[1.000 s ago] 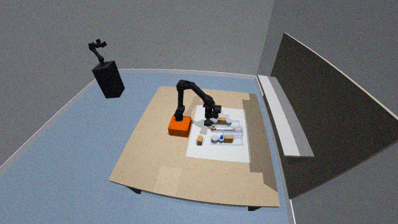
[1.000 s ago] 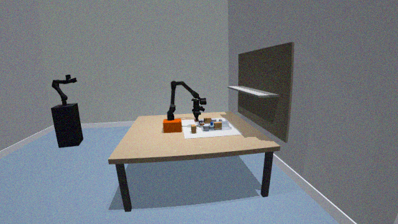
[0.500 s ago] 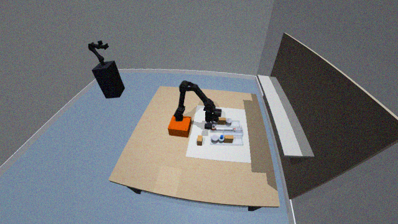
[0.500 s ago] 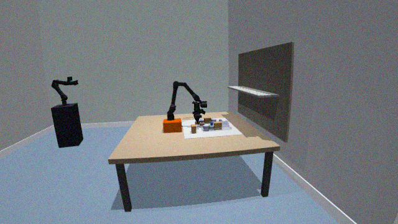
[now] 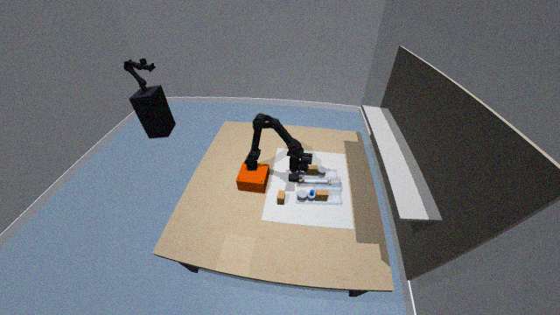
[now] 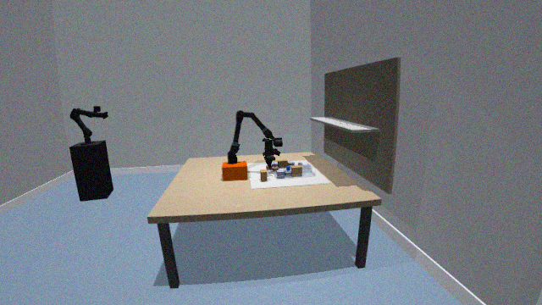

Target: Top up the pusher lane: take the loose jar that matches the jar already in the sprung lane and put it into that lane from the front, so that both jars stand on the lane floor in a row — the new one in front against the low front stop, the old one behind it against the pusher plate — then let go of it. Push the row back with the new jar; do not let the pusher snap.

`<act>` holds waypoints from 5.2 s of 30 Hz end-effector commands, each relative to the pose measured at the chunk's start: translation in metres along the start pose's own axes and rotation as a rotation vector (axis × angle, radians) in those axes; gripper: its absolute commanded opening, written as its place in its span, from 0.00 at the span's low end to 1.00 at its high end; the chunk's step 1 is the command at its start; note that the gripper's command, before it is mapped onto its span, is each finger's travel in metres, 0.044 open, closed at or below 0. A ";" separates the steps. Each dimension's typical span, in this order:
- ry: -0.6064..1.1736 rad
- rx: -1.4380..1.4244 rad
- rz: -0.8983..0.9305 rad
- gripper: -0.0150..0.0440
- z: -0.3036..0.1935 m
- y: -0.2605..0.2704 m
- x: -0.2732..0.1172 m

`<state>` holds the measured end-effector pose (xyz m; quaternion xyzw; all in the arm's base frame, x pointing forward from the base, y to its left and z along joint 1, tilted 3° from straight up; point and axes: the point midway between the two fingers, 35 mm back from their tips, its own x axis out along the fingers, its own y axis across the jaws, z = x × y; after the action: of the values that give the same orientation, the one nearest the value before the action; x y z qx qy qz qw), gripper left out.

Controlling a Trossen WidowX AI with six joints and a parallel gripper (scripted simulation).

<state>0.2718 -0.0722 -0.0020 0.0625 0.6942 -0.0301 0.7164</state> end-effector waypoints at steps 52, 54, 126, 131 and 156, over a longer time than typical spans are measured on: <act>-0.005 -0.001 0.003 0.25 0.020 0.000 -0.001; -0.005 -0.001 0.003 0.25 0.021 0.000 -0.001; -0.007 -0.001 0.003 0.25 0.045 0.000 -0.005; -0.007 -0.001 0.003 0.25 0.046 0.000 -0.005; -0.008 -0.001 0.003 0.25 0.055 0.001 -0.007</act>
<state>0.3133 -0.0768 0.0009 0.0638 0.7049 -0.0268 0.7059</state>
